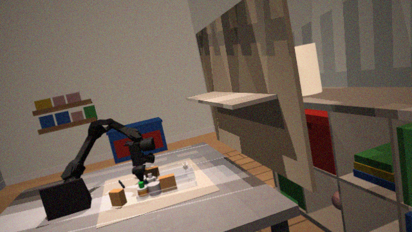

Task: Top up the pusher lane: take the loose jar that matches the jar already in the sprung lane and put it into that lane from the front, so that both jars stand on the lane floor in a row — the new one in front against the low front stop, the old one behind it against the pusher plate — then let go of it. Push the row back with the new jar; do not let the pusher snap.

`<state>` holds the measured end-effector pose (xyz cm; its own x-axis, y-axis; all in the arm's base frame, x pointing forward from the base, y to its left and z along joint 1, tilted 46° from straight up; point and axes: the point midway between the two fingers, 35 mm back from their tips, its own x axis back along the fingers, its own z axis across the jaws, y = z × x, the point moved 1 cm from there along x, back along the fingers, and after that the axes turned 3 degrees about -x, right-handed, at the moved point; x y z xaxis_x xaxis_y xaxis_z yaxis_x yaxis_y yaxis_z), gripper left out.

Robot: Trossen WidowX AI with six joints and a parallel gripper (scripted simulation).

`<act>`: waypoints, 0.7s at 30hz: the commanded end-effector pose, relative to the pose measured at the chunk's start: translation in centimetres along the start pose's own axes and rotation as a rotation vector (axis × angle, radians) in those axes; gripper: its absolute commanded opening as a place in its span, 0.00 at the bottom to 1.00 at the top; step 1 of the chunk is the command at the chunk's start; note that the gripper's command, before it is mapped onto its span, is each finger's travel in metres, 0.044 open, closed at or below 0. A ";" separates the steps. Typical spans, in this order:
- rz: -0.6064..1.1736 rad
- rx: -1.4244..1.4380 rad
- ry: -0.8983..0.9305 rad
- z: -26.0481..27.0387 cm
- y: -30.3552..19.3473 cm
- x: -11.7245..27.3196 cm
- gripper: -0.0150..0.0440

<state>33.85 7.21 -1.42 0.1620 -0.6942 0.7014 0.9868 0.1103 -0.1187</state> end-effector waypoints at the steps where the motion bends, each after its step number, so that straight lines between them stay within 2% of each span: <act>1: -0.007 0.004 0.005 0.1 0.2 -0.2 0.25; 21: -0.007 0.003 0.005 0.0 0.0 -0.6 0.25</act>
<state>33.64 7.54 -1.85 0.1618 -0.6944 0.7012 0.9868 0.1107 -0.1181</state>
